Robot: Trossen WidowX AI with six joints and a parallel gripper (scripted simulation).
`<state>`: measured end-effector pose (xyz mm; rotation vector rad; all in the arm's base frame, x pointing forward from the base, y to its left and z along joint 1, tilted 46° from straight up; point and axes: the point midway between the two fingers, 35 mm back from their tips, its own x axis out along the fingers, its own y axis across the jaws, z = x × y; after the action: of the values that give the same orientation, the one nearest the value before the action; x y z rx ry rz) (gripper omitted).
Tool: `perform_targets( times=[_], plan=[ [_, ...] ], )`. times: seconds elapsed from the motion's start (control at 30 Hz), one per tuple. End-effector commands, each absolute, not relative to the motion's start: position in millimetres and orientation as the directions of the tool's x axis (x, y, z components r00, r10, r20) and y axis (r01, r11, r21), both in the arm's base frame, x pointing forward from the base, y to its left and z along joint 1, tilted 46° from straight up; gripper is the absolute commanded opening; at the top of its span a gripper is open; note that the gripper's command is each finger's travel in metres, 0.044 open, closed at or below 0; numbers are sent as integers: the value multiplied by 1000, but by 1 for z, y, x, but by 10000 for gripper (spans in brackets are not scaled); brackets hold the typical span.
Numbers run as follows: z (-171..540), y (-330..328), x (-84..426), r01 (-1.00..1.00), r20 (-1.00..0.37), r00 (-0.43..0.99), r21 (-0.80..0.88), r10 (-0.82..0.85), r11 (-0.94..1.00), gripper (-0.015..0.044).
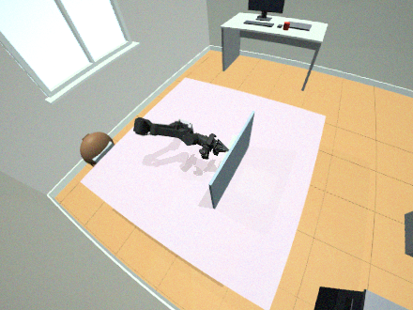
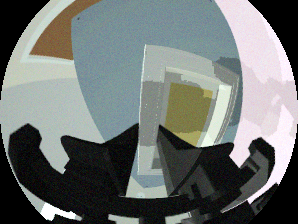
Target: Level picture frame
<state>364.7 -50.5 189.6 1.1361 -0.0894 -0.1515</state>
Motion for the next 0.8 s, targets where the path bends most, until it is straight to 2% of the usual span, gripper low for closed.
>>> perform_targets(
  times=[0.0,0.77],
  plan=[
    [192,-48,365,64,4,987,907,-160,416,0],
    [190,-44,366,64,4,987,907,-160,416,0]
  ],
)
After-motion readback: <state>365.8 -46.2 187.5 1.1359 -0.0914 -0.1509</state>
